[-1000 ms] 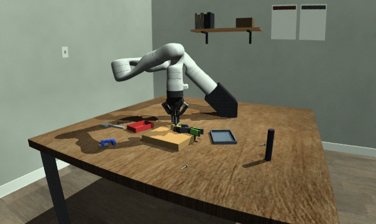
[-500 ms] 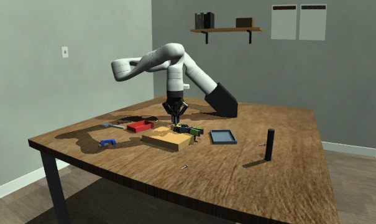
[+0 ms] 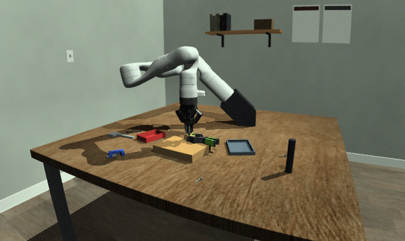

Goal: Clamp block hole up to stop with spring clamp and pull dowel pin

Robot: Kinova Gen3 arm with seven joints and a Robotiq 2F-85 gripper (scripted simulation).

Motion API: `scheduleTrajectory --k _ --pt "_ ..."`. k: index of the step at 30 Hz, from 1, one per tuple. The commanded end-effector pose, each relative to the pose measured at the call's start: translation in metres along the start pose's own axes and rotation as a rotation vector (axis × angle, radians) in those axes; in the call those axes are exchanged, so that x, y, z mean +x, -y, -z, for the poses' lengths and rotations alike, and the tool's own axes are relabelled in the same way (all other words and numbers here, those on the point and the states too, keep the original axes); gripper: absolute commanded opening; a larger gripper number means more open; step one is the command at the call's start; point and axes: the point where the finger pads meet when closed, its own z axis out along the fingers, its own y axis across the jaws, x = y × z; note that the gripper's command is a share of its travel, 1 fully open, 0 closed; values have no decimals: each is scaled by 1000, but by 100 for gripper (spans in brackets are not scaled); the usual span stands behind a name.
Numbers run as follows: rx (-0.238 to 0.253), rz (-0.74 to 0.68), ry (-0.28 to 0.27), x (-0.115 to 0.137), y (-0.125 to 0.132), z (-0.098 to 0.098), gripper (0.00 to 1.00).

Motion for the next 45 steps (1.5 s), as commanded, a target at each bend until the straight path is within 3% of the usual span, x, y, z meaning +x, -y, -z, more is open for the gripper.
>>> scheduleTrajectory --k 1,45 --pt "-1 -23 3 -1 0 1 10" --pt "-2 -372 3 -1 0 2 10"
